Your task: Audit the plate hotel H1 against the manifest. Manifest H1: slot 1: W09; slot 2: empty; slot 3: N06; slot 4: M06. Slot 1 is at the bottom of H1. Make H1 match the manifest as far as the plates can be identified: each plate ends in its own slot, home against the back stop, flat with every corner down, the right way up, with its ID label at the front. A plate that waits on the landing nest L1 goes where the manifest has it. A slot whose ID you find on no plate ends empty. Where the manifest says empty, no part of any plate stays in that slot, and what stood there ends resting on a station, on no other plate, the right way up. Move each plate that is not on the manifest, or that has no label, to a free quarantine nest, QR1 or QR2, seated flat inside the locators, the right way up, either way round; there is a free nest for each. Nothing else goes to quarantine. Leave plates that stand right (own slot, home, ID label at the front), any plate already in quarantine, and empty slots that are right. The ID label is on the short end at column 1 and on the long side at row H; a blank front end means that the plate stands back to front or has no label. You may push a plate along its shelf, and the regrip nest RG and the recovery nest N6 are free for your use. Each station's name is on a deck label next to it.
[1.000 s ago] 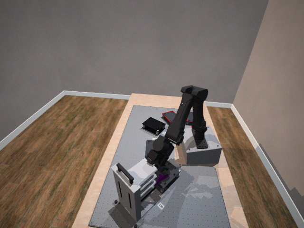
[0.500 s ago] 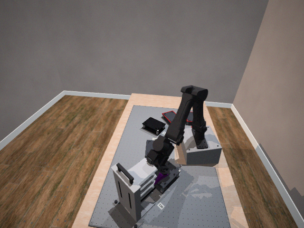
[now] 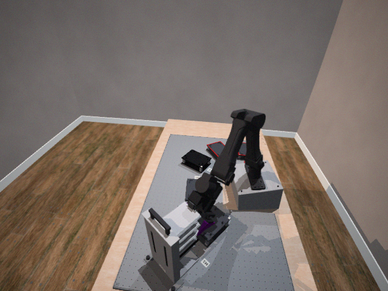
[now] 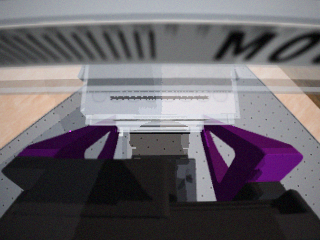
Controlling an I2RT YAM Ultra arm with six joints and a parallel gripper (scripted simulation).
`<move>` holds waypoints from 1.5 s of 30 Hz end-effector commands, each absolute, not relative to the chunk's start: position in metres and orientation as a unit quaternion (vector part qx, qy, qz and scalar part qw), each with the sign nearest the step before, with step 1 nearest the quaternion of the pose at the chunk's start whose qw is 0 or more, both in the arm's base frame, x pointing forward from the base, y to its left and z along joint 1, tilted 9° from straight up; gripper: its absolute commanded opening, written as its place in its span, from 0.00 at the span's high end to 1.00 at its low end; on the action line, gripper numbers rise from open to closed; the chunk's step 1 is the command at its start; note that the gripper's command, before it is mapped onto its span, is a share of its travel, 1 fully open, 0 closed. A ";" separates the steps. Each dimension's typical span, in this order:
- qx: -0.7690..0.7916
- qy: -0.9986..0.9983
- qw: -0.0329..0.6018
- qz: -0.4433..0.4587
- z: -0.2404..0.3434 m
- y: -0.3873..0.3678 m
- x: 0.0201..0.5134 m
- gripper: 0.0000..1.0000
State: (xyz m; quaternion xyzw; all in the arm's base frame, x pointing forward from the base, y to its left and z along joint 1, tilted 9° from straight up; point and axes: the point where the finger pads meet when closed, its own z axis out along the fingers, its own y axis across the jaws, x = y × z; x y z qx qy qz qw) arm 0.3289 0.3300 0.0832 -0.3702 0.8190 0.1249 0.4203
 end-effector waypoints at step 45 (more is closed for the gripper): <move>-0.370 0.816 0.426 0.127 0.084 0.293 0.293 0.14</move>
